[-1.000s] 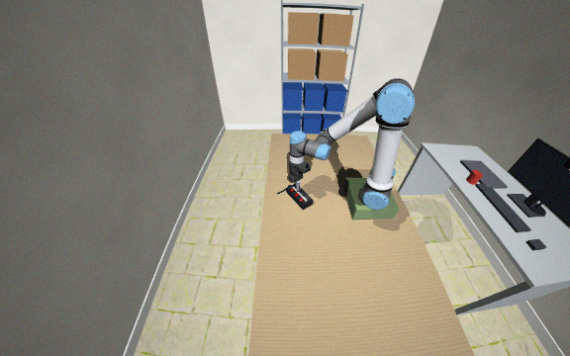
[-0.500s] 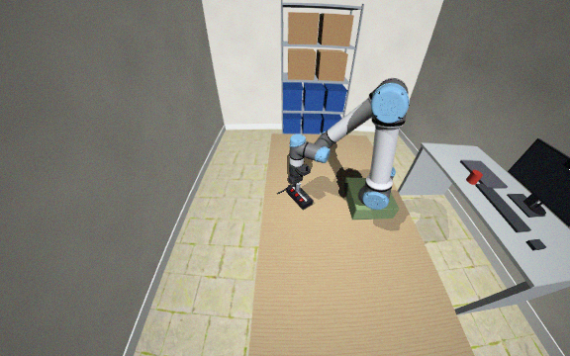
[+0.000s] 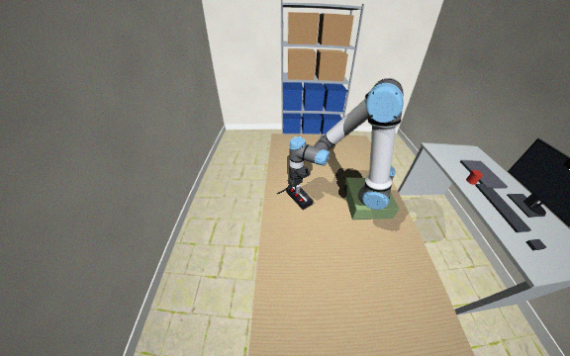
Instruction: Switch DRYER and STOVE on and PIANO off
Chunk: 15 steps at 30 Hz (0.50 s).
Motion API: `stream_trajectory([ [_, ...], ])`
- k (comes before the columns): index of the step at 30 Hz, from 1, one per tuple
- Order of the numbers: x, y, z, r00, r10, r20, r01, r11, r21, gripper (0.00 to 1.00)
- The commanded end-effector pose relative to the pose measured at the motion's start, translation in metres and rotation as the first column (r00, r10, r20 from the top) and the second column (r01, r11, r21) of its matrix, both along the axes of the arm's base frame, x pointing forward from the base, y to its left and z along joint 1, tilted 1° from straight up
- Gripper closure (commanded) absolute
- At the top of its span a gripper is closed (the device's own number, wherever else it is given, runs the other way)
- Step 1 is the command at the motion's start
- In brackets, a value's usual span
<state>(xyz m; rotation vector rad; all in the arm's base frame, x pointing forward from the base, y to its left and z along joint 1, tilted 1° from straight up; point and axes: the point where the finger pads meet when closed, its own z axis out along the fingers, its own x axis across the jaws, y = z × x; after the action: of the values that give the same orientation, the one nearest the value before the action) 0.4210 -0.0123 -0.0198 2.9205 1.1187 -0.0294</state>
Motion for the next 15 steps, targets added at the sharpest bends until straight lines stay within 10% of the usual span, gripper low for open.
stream_trajectory([
  [1,0.0005,-0.0002,-0.0034,1.000,0.000,0.002,0.000,1.000,0.000,1.00],
  [15,0.0004,-0.0002,-0.0053,1.000,0.000,0.002,0.000,1.000,0.000,1.00],
])
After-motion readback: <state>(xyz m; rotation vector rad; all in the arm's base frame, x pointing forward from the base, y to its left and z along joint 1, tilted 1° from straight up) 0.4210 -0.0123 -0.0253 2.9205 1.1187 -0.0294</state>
